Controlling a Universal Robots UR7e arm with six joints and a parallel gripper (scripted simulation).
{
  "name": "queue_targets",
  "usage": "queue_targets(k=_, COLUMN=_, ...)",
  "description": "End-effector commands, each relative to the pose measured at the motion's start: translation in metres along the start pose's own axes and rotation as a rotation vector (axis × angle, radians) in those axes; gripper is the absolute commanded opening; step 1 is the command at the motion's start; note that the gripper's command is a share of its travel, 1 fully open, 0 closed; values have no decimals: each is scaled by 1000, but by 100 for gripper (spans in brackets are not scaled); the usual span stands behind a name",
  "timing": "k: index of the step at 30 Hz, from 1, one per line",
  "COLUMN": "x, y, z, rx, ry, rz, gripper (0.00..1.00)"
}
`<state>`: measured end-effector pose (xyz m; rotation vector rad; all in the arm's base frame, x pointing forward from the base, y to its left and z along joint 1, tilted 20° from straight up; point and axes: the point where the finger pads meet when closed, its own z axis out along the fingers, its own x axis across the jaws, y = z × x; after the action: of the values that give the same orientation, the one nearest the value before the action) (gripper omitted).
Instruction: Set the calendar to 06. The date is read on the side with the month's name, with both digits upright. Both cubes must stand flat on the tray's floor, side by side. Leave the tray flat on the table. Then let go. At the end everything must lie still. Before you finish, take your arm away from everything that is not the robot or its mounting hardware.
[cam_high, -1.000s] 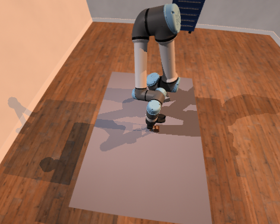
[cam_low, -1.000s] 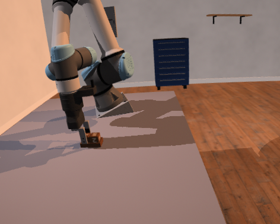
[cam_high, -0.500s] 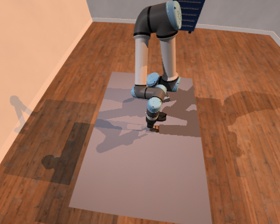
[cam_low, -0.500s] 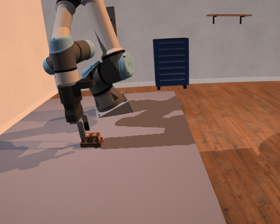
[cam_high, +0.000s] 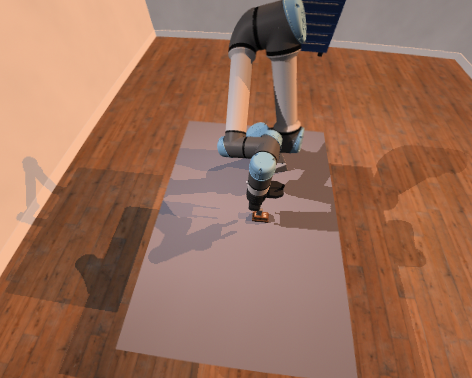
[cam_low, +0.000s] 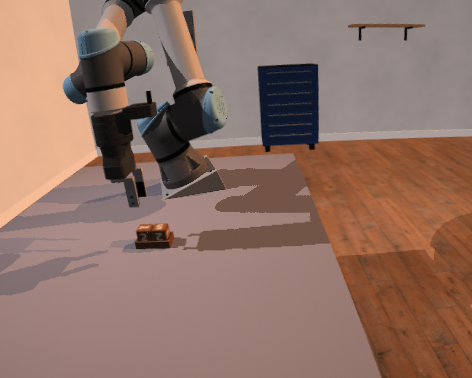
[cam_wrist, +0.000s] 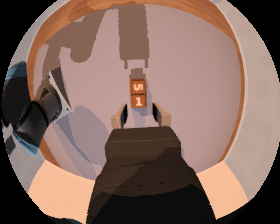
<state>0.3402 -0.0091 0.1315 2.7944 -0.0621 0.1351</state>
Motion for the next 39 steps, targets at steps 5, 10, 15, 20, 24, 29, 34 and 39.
queue_targets(k=5, x=0, y=0, z=-5, rx=0, ry=-1, rz=0, gripper=100)
queue_targets(k=10, x=0, y=0, z=-5, rx=0, ry=-1, rz=0, gripper=100)
queue_targets(k=15, x=0, y=0, z=-5, rx=0, ry=-1, rz=0, gripper=100)
queue_targets(k=20, x=0, y=0, z=-5, rx=0, ry=-1, rz=0, gripper=100)
queue_targets(k=24, x=0, y=0, z=-5, rx=0, ry=-1, rz=0, gripper=100)
queue_targets(k=29, x=0, y=0, z=-7, rx=0, ry=-1, rz=0, gripper=100)
queue_targets(k=34, x=0, y=0, z=-13, rx=0, ry=-1, rz=0, gripper=100)
queue_targets(k=39, x=0, y=0, z=-31, rx=0, ry=-1, rz=0, gripper=100)
